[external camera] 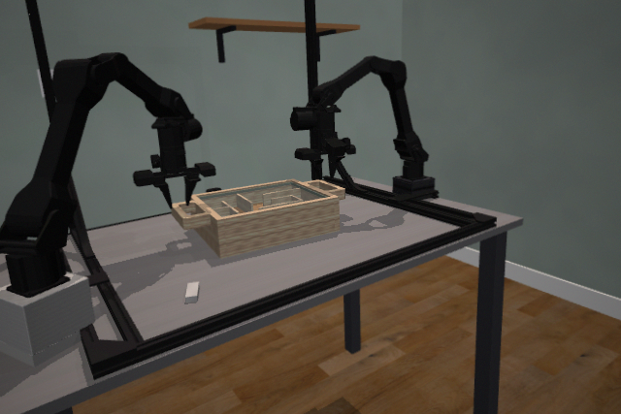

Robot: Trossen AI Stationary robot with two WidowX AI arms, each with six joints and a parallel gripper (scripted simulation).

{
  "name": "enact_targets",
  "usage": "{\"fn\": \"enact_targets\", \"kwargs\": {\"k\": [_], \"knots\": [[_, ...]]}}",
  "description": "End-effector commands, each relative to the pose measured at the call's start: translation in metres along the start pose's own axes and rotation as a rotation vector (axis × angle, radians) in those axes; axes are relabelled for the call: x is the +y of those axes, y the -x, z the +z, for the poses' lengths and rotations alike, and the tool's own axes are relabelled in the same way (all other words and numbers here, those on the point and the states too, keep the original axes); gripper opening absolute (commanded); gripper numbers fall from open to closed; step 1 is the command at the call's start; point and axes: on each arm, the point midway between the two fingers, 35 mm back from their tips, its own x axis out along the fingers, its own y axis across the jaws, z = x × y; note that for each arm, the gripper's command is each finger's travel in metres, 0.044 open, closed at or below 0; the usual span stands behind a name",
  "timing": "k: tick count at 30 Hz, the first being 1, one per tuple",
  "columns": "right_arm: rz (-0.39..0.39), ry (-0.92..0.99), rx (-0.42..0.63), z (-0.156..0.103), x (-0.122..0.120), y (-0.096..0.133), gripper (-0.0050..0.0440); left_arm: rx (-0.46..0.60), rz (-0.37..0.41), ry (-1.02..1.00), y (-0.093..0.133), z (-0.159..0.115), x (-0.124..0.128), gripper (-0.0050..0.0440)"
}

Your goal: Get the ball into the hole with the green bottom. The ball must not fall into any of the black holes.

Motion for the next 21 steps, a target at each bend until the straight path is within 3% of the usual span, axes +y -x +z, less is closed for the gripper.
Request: {"fn": "enact_targets", "kwargs": {"k": [1,21], "knots": [[0.005,-0.001,0.007,-0.001,0.001,-0.009,0.0180,0.000,0.010,-0.006,-0.009,0.000,0.001,0.0180],[0.005,-0.002,0.007,-0.001,0.000,-0.036,0.0180,-0.001,0.011,-0.008,-0.035,0.000,0.001,0.0180]]}}
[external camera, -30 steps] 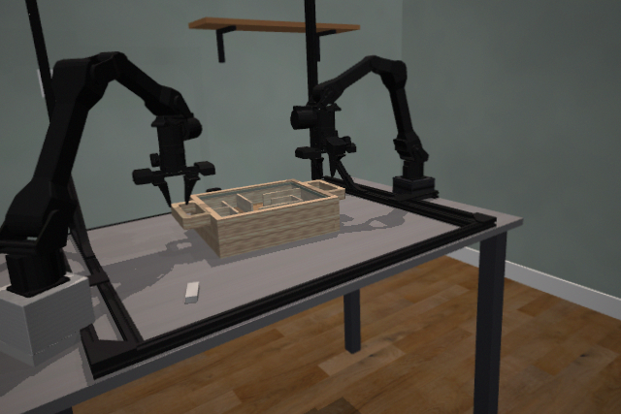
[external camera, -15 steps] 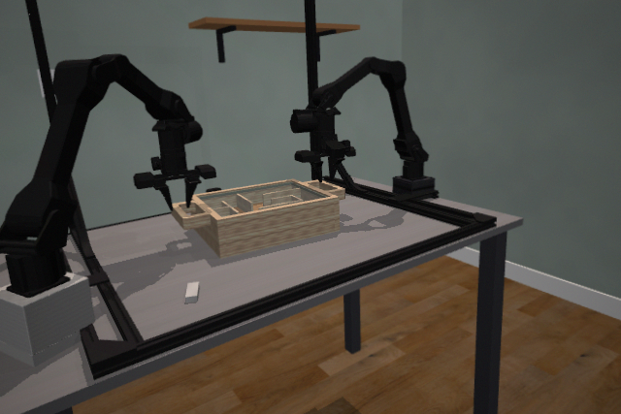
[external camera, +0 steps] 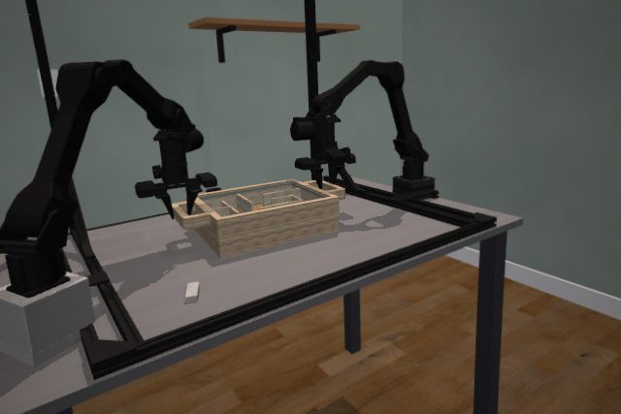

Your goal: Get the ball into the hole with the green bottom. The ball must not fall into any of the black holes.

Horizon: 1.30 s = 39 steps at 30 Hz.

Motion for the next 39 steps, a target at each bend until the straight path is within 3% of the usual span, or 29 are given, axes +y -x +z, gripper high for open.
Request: {"fn": "enact_targets", "kwargs": {"k": [1,18,24,39], "knots": [[0.007,-0.001,0.010,-0.002,0.002,-0.009,0.0180,-0.001,0.009,-0.007,-0.008,0.000,0.001,0.0180],[0.007,-0.002,0.010,-0.003,0.003,-0.031,0.0180,-0.002,0.010,-0.009,-0.029,0.000,0.003,0.0180],[0.007,-0.002,0.010,-0.003,0.003,-0.031,0.0036,-0.002,0.010,-0.009,-0.029,0.000,0.003,0.0036],[0.007,-0.002,0.009,-0.003,-0.001,-0.030,0.0020,-0.002,0.010,-0.009,-0.028,0.000,0.000,0.0020]]}}
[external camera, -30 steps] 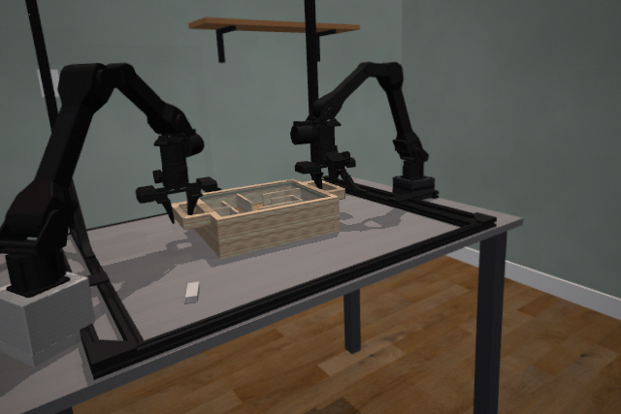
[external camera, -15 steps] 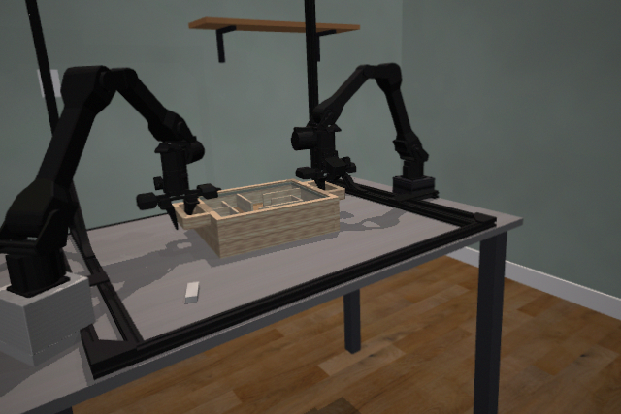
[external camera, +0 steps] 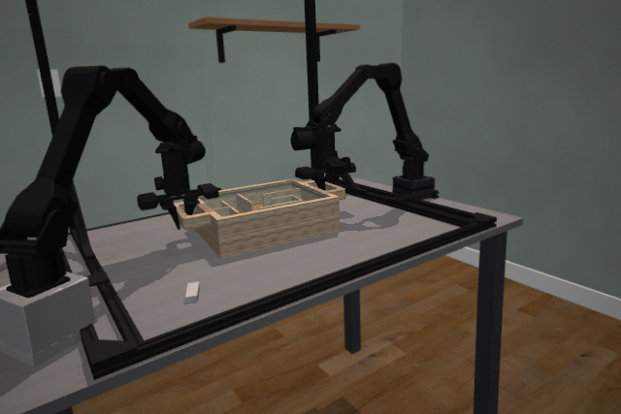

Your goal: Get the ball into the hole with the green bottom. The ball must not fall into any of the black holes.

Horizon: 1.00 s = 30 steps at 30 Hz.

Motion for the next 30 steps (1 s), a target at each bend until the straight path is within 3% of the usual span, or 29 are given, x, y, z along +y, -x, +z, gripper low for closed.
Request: {"fn": "enact_targets", "kwargs": {"k": [1,30], "knots": [[0.010,0.000,0.002,0.000,0.000,0.001,0.0020,-0.001,0.008,-0.002,0.001,0.001,0.000,0.0020],[0.021,0.000,-0.005,-0.001,-0.001,0.040,0.0020,0.007,-0.003,-0.002,0.036,0.001,0.000,0.0020]]}}
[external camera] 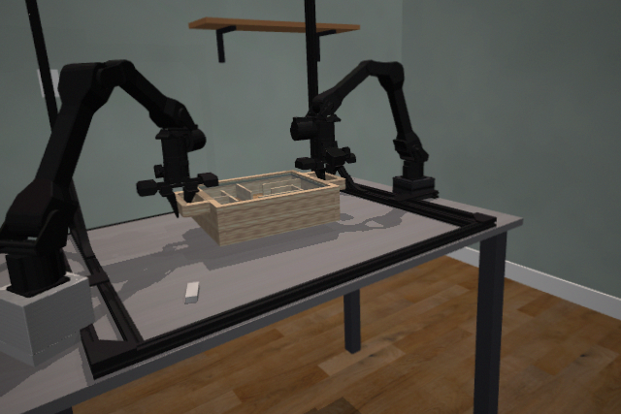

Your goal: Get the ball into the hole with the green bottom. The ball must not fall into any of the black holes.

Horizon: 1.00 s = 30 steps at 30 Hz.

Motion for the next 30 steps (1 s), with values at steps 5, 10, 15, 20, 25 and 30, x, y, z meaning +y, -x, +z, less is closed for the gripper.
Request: {"fn": "enact_targets", "kwargs": {"k": [5,10,15,20,25,30], "knots": [[-0.031,0.000,-0.013,0.002,0.001,0.002,0.0020,0.005,0.021,-0.003,0.013,-0.001,-0.002,0.0020],[-0.051,-0.001,-0.011,0.002,0.002,-0.002,0.0020,0.003,0.041,-0.003,0.018,-0.001,-0.002,0.0020],[-0.038,-0.001,-0.009,0.002,0.002,0.001,0.0020,0.001,0.028,-0.003,0.015,-0.001,-0.002,0.0020],[-0.015,0.000,-0.008,0.002,0.001,0.006,0.0020,0.000,0.005,-0.003,0.010,-0.001,-0.001,0.0020],[0.000,0.000,-0.003,0.002,0.000,0.009,0.0020,-0.004,-0.010,-0.003,0.006,-0.001,0.000,0.0020],[0.034,0.000,0.000,0.002,-0.001,0.017,0.0020,-0.007,-0.044,-0.003,-0.001,-0.001,0.001,0.0020]]}}
